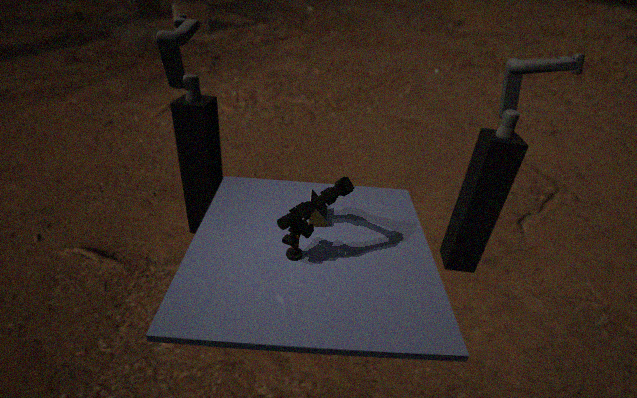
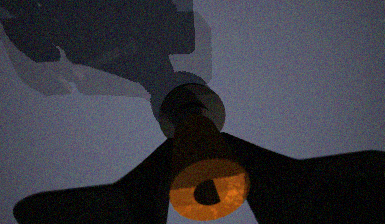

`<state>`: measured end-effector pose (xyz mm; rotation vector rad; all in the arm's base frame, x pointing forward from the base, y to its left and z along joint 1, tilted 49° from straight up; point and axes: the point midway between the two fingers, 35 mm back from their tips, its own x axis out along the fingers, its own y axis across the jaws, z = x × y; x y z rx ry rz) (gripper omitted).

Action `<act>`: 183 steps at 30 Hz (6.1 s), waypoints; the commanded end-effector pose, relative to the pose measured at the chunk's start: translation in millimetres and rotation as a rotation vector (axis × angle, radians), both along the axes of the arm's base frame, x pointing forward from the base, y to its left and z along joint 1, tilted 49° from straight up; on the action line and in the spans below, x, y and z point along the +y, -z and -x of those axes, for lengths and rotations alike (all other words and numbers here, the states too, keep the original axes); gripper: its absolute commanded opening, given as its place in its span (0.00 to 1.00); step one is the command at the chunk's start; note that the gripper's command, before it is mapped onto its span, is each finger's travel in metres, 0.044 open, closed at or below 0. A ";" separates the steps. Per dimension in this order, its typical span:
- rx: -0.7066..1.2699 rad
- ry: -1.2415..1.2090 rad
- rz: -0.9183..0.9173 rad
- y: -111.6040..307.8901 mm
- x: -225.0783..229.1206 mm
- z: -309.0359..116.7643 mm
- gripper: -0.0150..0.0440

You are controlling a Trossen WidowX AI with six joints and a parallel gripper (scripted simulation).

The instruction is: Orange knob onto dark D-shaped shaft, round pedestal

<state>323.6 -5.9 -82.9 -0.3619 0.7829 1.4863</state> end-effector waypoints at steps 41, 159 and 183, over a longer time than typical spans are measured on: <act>-0.160 -0.137 -0.020 -2.6 -3.2 -0.2 0.25; -0.316 -0.275 -0.040 -5.9 -2.5 -2.3 0.25; -0.316 -0.275 -0.040 -1.4 -3.5 -2.6 0.25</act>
